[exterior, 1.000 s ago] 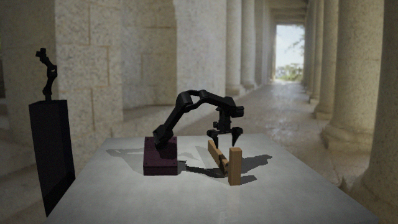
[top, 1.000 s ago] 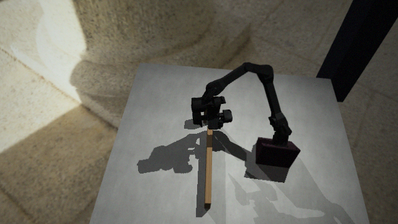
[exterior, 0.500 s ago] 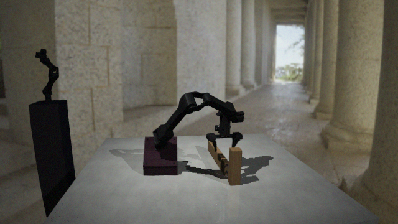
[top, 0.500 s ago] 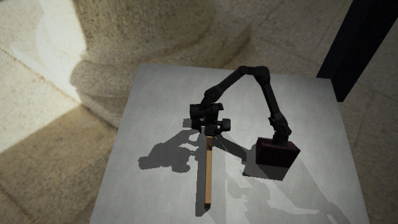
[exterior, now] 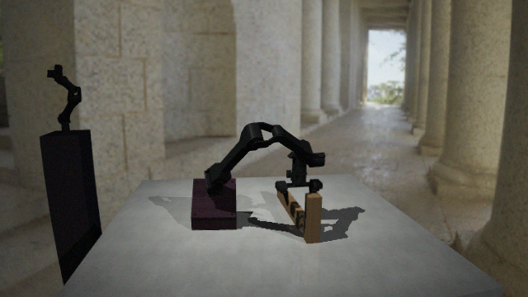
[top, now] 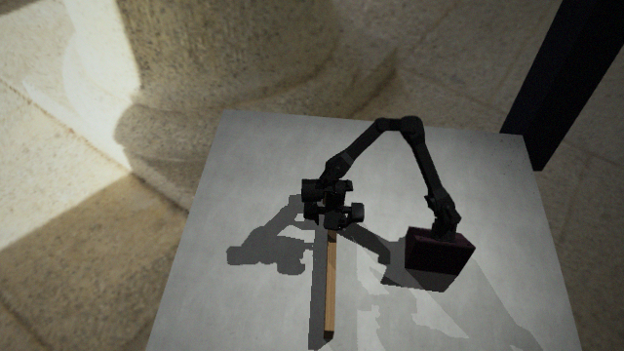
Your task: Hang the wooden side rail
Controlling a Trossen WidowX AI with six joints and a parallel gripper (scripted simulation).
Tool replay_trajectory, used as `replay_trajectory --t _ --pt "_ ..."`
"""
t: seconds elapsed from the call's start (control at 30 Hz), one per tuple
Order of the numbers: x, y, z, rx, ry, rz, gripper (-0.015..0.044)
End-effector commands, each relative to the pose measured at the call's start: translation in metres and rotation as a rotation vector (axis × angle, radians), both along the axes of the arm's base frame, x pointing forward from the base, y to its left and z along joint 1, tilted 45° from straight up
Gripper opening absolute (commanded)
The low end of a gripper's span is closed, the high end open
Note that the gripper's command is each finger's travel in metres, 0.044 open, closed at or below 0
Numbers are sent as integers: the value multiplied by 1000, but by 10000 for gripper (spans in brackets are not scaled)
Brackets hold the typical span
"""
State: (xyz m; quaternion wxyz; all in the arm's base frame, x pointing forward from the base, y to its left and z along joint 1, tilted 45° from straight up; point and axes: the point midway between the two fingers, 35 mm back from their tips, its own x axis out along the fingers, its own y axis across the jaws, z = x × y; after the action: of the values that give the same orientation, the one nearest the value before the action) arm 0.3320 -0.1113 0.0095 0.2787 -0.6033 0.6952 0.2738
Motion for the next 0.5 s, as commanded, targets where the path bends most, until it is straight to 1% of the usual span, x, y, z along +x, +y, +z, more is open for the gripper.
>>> replay_trajectory --t 0.0,0.47 --pt "-2 -5 -5 -2 6 1 440" --pt "-4 -20 -21 -2 6 1 440"
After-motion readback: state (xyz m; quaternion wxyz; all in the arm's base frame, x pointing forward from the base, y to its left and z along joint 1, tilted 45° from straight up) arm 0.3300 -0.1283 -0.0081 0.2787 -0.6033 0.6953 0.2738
